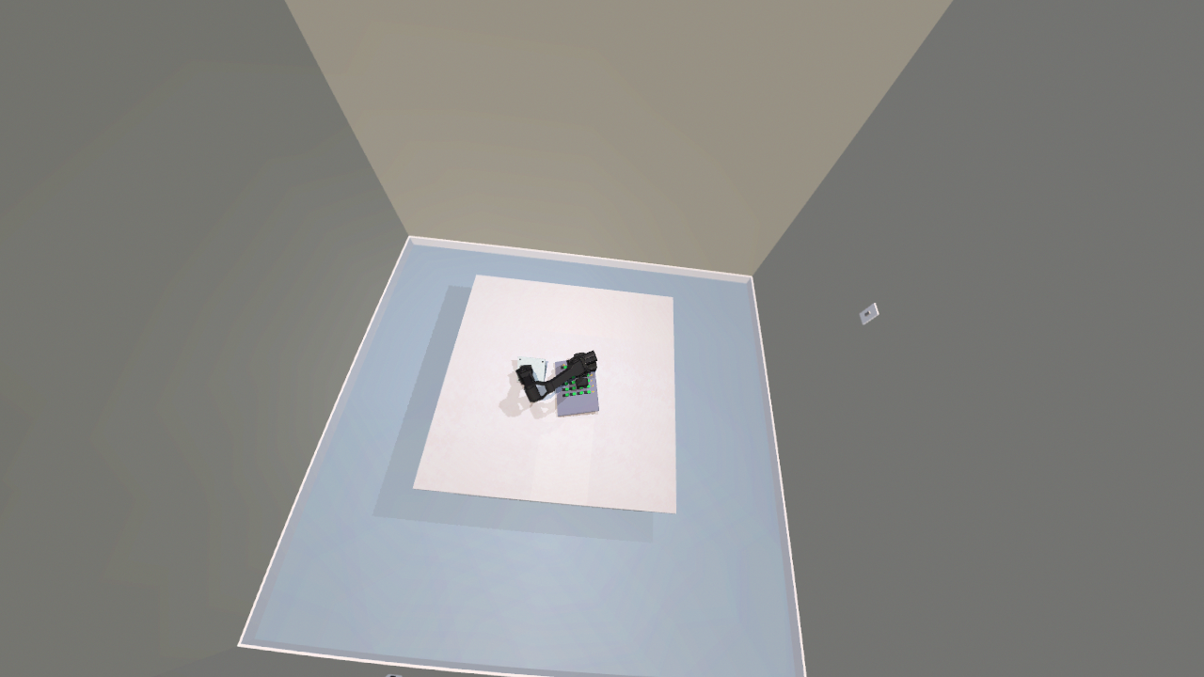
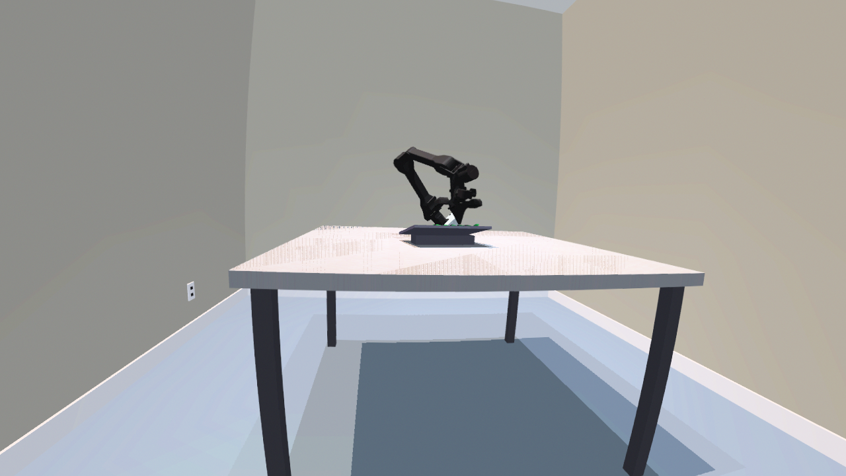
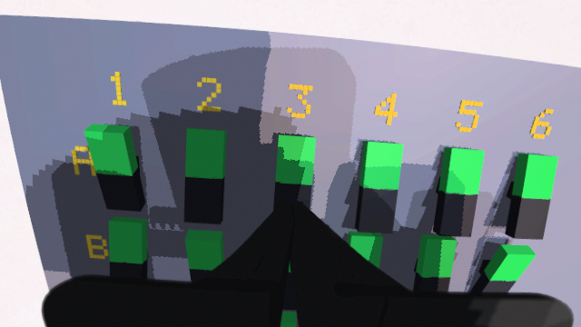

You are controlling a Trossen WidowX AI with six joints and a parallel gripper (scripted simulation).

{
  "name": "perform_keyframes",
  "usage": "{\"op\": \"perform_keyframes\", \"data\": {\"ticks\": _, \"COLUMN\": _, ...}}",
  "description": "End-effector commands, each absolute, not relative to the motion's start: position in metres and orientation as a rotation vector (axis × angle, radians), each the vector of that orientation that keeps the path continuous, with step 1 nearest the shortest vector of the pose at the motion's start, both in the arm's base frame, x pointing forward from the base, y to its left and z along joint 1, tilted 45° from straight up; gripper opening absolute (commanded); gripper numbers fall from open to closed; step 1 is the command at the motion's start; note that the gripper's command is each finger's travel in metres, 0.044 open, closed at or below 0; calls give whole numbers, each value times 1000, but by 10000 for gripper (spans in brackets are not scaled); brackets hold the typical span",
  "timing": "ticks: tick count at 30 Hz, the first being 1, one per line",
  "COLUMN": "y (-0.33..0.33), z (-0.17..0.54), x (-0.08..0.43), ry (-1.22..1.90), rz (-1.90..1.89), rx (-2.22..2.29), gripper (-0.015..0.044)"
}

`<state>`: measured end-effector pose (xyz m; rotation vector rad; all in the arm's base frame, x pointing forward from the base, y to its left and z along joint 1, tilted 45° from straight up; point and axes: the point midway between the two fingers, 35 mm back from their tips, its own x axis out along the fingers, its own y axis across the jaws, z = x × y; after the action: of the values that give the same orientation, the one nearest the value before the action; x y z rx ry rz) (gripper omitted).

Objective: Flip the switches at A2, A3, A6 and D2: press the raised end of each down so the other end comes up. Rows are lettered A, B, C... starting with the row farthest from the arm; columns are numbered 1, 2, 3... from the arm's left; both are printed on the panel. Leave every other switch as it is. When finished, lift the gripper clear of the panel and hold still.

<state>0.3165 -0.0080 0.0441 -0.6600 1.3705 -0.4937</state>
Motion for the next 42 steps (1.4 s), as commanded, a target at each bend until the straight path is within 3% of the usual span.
{"op": "perform_keyframes", "data": {"ticks": 1, "y": -8, "z": 44, "x": 317, "ry": 1369, "rz": -493, "rx": -666, "gripper": 0}}
{"op": "perform_keyframes", "data": {"ticks": 42, "y": -12, "z": 40, "x": 318, "ry": 1369, "rz": -493, "rx": -666, "gripper": 0}}
